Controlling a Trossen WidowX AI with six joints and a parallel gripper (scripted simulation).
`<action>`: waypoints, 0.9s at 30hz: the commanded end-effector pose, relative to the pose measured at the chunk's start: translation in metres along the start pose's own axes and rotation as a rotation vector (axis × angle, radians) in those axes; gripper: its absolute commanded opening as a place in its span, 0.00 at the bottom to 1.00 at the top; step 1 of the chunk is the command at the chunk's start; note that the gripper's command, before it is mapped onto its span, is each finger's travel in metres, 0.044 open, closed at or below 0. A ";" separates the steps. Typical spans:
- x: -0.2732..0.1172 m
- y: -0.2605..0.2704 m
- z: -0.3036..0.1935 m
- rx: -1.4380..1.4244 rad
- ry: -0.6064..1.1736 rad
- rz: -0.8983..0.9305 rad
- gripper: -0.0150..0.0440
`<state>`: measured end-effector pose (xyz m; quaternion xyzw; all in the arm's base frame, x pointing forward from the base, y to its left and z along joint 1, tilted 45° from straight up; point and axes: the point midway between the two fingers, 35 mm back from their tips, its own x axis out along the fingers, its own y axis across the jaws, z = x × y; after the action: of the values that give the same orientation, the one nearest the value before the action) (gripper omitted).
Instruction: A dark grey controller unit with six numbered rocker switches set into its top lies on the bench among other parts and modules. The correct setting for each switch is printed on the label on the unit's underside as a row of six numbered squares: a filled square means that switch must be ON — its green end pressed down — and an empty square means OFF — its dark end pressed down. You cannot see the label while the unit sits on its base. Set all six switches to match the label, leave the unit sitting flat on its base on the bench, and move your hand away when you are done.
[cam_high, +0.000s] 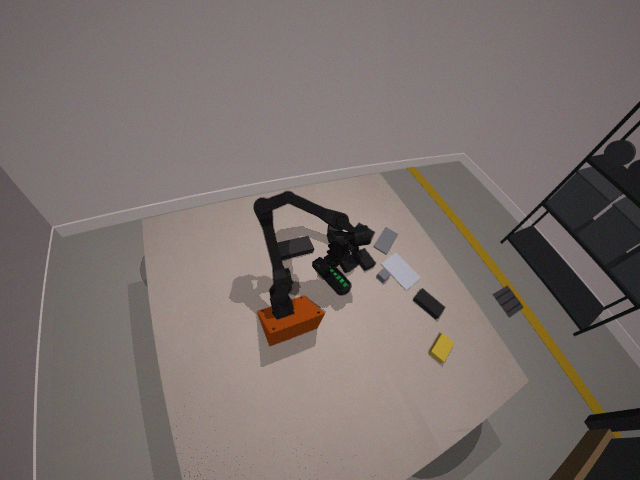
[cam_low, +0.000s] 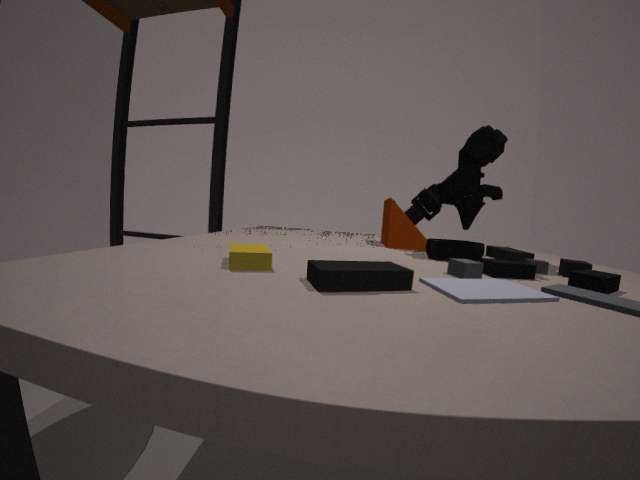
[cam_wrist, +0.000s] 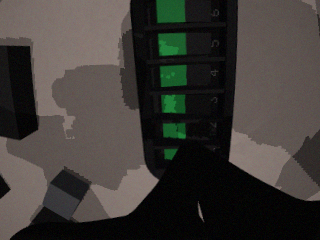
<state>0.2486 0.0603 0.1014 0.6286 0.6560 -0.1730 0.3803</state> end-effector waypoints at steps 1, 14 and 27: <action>0.002 0.020 0.017 -0.003 -0.004 -0.100 0.25; 0.028 0.062 0.073 -0.022 0.025 -0.371 0.25; 0.018 0.058 0.054 -0.016 -0.005 -0.326 0.43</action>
<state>0.3265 0.0394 0.0541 0.5027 0.7604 -0.2266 0.3431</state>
